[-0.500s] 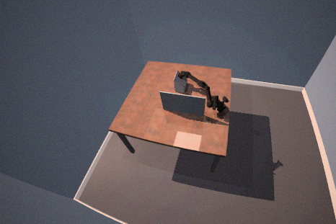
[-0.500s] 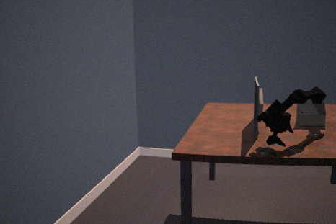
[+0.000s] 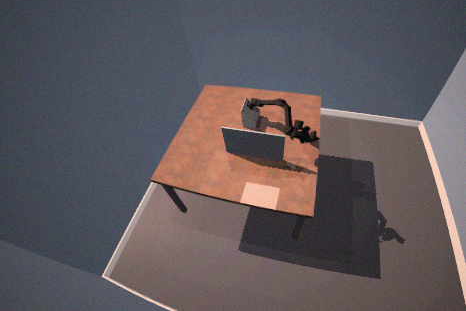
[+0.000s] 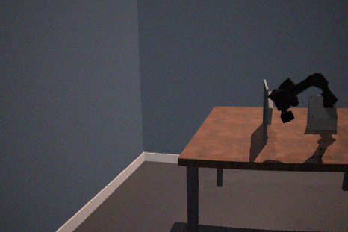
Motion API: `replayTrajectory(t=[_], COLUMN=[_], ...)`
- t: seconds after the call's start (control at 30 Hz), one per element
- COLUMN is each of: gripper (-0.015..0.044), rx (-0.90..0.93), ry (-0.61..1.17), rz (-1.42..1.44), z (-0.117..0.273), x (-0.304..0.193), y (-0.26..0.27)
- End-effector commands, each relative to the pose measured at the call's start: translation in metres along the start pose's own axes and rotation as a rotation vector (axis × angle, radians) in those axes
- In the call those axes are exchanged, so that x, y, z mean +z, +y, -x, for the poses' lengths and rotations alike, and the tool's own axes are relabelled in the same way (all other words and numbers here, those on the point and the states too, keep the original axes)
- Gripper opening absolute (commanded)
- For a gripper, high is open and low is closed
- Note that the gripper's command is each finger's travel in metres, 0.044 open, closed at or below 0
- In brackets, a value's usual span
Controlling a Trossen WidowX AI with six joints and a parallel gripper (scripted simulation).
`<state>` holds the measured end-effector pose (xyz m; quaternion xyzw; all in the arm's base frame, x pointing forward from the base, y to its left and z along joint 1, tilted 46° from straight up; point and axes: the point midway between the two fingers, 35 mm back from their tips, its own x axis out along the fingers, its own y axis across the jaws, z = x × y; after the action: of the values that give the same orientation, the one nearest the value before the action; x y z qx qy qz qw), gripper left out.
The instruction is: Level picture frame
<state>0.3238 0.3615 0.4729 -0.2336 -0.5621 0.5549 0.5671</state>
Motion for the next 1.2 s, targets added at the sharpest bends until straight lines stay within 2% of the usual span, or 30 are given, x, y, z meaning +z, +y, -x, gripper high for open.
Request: replayTrajectory(t=[0.0, 0.3, 0.6, 0.9, 1.17], gripper=[0.0260, 0.0260, 0.0260, 0.0260, 0.0260], rx=[-0.126, -0.542, -1.044, -1.575, -2.070], ry=[0.152, 0.354, 0.354, 0.161, -0.219], rz=[-0.351, -0.993, -1.446, -1.723, -1.811], z=[0.038, 0.132, 0.222, 0.306, 0.383], x=[0.009, 0.039, 0.070, 0.099, 0.123], y=[-0.027, -0.048, -0.018, 0.042, 0.119])
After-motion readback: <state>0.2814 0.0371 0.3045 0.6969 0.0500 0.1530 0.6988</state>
